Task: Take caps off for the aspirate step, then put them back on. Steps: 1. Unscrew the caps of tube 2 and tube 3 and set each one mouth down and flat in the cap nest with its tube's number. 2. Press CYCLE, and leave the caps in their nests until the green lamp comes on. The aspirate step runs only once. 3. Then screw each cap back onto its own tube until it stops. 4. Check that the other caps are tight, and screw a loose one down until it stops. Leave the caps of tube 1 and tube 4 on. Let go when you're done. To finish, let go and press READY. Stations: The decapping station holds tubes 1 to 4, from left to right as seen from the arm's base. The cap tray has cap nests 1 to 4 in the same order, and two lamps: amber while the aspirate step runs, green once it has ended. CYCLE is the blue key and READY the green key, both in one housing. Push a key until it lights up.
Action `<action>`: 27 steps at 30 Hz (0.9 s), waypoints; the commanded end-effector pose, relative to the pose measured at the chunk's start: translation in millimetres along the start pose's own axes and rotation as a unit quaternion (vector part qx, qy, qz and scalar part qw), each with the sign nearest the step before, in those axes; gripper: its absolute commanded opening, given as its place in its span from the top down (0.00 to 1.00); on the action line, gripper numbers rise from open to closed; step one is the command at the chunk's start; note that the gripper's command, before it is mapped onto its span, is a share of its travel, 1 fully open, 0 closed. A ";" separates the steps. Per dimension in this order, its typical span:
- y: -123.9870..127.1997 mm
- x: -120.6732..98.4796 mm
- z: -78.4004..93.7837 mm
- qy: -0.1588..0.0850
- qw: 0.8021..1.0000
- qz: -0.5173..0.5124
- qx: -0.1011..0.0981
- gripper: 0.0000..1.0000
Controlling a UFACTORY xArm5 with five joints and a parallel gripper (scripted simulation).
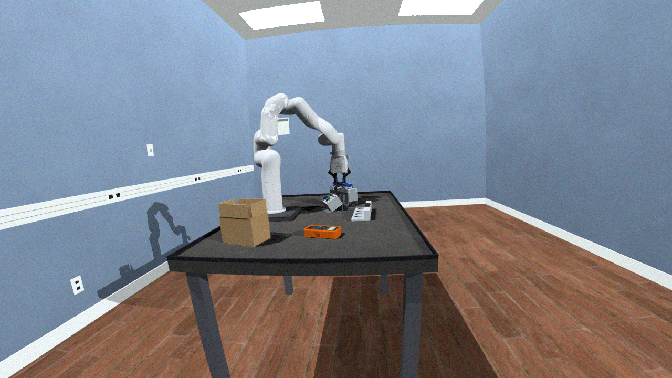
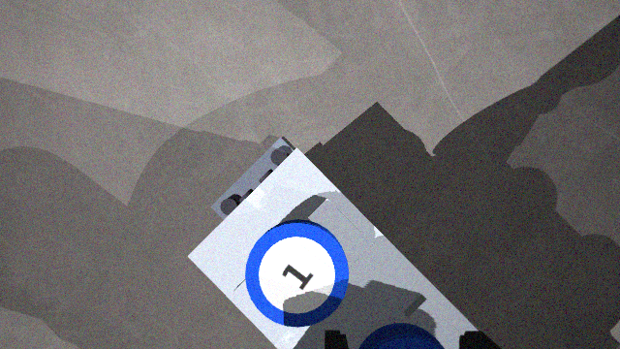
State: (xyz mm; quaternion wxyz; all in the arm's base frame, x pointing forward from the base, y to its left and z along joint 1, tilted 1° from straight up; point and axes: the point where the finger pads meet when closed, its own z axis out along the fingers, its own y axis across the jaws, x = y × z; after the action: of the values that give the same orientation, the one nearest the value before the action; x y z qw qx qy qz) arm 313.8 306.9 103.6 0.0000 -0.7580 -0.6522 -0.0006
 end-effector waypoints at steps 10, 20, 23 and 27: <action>0.7 1.0 -1.0 -0.002 1.000 0.000 -0.006 1.00; 0.7 1.0 -1.1 -0.003 0.995 -0.100 -0.006 1.00; 0.7 1.0 -1.2 -0.003 0.989 -0.149 -0.006 1.00; 0.7 1.0 -1.3 -0.004 0.969 -0.247 -0.006 1.00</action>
State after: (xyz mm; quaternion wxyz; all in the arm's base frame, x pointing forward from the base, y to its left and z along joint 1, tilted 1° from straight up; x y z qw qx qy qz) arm 314.1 307.0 103.6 -0.0001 -0.6558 -0.7549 -0.0005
